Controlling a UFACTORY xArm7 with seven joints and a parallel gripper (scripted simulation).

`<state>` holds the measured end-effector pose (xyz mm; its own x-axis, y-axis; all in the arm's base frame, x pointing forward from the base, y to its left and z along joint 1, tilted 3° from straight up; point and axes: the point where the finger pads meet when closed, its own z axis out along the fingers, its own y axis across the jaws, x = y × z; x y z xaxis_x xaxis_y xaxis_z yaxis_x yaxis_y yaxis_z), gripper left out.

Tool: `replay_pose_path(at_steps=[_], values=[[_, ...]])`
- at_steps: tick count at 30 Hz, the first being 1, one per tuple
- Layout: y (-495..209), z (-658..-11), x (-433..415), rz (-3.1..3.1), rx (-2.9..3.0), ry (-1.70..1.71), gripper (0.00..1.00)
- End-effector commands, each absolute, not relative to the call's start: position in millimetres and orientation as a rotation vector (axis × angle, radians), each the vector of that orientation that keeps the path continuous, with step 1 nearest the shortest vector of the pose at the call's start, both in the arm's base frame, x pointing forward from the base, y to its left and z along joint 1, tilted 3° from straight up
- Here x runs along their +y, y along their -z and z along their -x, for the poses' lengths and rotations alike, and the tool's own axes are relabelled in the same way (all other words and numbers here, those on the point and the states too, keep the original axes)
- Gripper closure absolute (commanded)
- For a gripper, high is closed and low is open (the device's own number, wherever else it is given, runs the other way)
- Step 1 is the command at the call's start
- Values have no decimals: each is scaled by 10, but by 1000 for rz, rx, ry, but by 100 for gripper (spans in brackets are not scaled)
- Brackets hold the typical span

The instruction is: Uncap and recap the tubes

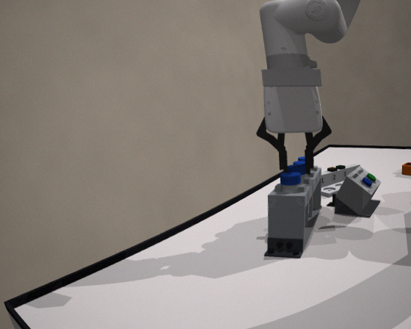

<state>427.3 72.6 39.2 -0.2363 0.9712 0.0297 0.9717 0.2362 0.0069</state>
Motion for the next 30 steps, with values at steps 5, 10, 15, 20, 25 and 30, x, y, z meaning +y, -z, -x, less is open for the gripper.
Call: replay_pose_path(at_steps=[5,10,15,20,25,30], values=[[-406,-4291,724,1897,-2470,58,54],[-406,-4291,724,1897,-2470,58,54],[-410,-4291,723,1998,-2388,56,54],[-425,-4291,722,2200,-2198,52,54],[-450,-4291,719,2200,-2198,52,54],[-475,-4291,716,2200,-2198,52,54]])
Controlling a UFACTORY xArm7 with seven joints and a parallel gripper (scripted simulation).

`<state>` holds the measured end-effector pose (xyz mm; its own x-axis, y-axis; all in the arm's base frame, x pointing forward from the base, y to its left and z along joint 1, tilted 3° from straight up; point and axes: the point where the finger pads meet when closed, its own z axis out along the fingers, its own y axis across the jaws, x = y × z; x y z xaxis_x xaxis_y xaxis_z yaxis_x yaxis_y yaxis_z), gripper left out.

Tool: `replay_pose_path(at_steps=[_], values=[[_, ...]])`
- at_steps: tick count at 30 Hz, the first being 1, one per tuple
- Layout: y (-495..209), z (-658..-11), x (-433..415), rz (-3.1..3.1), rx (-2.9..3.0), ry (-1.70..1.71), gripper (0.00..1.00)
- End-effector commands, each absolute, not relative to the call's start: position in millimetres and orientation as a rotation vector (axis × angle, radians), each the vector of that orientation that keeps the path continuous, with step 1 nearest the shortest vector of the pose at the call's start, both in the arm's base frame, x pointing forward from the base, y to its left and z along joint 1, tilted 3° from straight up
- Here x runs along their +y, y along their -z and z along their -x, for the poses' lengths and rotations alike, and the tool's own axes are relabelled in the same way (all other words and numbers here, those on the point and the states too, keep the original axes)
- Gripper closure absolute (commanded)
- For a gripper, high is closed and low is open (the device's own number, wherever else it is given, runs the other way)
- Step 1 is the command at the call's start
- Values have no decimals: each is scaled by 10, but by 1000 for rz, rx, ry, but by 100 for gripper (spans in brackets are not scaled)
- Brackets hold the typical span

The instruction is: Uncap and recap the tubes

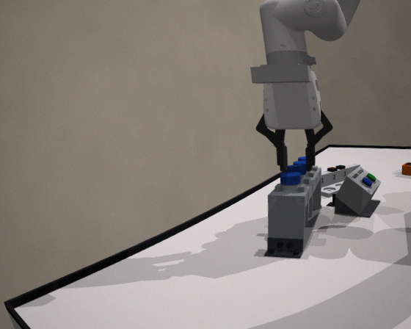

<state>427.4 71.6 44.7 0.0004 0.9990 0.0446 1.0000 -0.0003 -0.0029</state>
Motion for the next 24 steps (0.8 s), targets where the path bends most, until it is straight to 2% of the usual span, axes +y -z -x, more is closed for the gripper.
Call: replay_pose_path(at_steps=[1,6,7,24], values=[[-476,-4291,716,2200,-2198,52,54],[-476,-4291,716,2200,-2198,52,54],[-476,-4291,716,2200,-2198,52,100],[-566,-4291,712,2200,-2198,52,100]])
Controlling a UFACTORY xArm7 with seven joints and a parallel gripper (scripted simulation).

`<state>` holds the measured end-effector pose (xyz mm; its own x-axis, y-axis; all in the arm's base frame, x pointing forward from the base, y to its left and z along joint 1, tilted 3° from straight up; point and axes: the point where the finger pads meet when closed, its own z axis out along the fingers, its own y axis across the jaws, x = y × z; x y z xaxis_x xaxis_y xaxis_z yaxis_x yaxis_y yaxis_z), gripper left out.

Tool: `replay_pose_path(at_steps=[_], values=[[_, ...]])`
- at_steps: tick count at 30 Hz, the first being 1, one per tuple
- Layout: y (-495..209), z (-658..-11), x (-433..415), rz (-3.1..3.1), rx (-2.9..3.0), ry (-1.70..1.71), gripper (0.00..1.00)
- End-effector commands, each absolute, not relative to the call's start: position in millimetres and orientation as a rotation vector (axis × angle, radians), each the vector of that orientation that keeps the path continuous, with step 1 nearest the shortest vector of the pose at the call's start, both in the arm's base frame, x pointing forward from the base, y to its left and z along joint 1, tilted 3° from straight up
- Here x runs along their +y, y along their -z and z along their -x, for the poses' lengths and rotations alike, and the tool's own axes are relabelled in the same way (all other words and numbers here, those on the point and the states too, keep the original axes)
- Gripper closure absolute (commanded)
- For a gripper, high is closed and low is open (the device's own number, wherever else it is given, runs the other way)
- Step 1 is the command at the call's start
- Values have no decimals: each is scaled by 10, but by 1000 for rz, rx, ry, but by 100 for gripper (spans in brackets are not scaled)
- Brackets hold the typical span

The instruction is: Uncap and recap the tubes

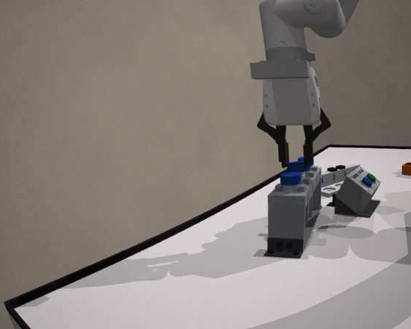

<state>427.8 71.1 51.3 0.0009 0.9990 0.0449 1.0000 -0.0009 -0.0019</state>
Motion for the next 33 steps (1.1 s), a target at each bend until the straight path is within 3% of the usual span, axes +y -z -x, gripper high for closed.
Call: replay_pose_path(at_steps=[1,11,28,33], values=[[-596,-4291,711,2200,-2198,52,100],[-832,-4292,700,2200,-2198,52,100],[-789,-4076,-271,996,-2965,67,100],[-779,-4028,-490,996,-2965,67,100]])
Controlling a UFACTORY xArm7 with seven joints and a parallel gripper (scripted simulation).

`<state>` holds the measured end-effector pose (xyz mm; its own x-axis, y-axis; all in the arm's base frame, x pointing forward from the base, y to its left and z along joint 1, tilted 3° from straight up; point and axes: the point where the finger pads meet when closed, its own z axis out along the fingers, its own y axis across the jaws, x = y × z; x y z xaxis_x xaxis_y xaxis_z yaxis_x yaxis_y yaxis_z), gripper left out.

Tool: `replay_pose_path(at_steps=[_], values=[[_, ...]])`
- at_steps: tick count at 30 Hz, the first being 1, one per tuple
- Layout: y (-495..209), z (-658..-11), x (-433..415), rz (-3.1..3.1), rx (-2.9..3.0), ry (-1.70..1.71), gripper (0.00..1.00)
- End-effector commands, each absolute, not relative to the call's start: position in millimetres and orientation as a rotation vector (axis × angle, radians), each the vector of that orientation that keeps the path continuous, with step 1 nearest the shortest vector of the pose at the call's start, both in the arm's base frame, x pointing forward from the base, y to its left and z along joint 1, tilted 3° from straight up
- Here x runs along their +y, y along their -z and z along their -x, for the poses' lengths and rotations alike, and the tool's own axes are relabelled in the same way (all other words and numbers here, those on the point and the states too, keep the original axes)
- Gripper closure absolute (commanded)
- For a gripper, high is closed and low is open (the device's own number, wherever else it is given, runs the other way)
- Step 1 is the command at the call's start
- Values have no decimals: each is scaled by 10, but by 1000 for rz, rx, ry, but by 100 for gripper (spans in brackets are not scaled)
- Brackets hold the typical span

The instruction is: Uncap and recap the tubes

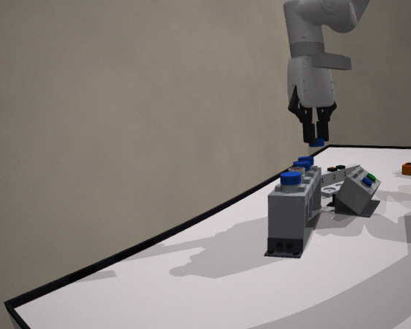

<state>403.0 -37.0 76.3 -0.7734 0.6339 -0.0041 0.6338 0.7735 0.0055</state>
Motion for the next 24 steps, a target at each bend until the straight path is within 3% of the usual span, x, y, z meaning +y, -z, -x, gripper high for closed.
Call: replay_pose_path(at_steps=[1,24], values=[[-776,-4010,-571,-1004,2989,-67,100],[-701,-3629,-2285,-1004,2989,-64,100]])
